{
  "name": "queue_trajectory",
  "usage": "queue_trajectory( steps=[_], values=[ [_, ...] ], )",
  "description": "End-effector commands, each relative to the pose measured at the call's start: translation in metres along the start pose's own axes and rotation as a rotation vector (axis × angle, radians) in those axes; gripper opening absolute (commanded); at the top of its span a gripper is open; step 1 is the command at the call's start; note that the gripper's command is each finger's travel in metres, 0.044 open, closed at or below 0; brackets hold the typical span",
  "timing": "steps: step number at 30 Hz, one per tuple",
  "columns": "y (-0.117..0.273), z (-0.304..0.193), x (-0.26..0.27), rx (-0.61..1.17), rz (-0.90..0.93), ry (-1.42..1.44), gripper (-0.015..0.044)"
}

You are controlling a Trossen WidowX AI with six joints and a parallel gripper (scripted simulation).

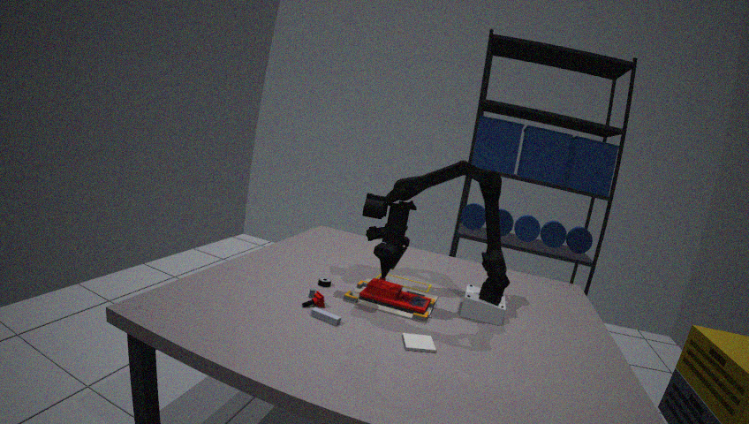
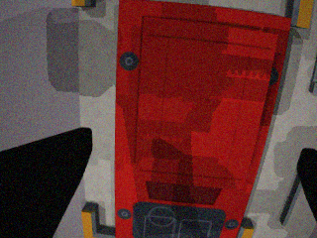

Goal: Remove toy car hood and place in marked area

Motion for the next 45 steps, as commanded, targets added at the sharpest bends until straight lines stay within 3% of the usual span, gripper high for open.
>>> queue_trajectory(
  steps=[1, 45],
  values=[
    [-0.003, 0.0, -0.001, 0.0, -0.006, -0.004, 0.044],
    [-0.029, 0.0, -0.003, 0.0, -0.006, -0.004, 0.044]
  ],
)
Point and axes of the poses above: the point midway between the two fingers, 35 mm back from their tips, its own y axis back along the fingers, its own x axis across the jaws, z = x × y, the point moved 3 cm from there along y, back along the fingers, and after that the axes turned 10 degrees about y, right-handed, at the moved point
